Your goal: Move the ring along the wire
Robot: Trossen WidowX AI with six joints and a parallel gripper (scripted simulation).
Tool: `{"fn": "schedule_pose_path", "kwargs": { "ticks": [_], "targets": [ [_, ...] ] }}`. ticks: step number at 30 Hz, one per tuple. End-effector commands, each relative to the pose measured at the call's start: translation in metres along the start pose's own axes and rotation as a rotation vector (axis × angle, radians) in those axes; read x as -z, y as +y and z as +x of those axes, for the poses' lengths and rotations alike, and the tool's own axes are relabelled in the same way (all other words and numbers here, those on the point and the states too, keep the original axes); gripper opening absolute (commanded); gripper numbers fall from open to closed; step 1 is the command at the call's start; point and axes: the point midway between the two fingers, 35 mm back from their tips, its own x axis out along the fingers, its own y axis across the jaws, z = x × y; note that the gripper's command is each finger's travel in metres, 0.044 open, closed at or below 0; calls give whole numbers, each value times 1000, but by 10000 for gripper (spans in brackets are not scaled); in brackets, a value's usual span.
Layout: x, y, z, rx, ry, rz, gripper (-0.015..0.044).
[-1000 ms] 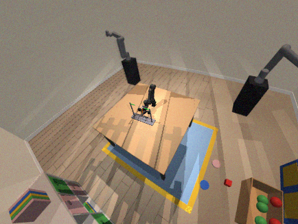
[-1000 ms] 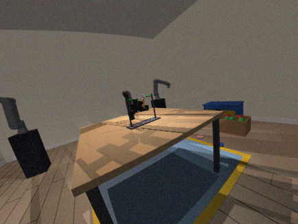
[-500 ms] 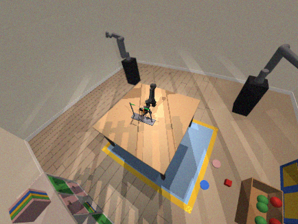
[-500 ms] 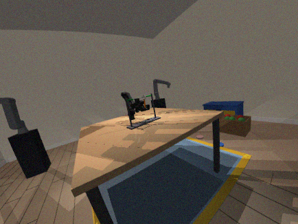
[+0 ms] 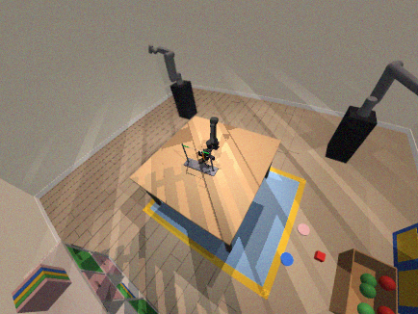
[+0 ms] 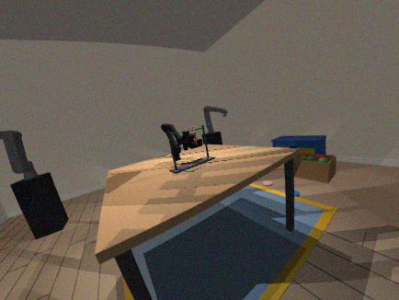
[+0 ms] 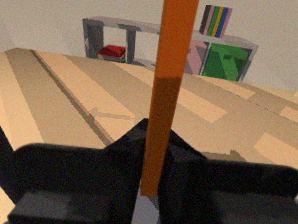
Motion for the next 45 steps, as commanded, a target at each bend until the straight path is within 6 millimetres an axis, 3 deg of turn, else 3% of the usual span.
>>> {"fn": "schedule_pose_path", "kwargs": {
  "ticks": [1, 29, 45],
  "targets": [
    [-4, 4, 1, 7, -9, 11, -150],
    [-4, 33, 2, 9, -9, 17, -150],
    [11, 34, 4, 9, -9, 17, -150]
  ]
}}
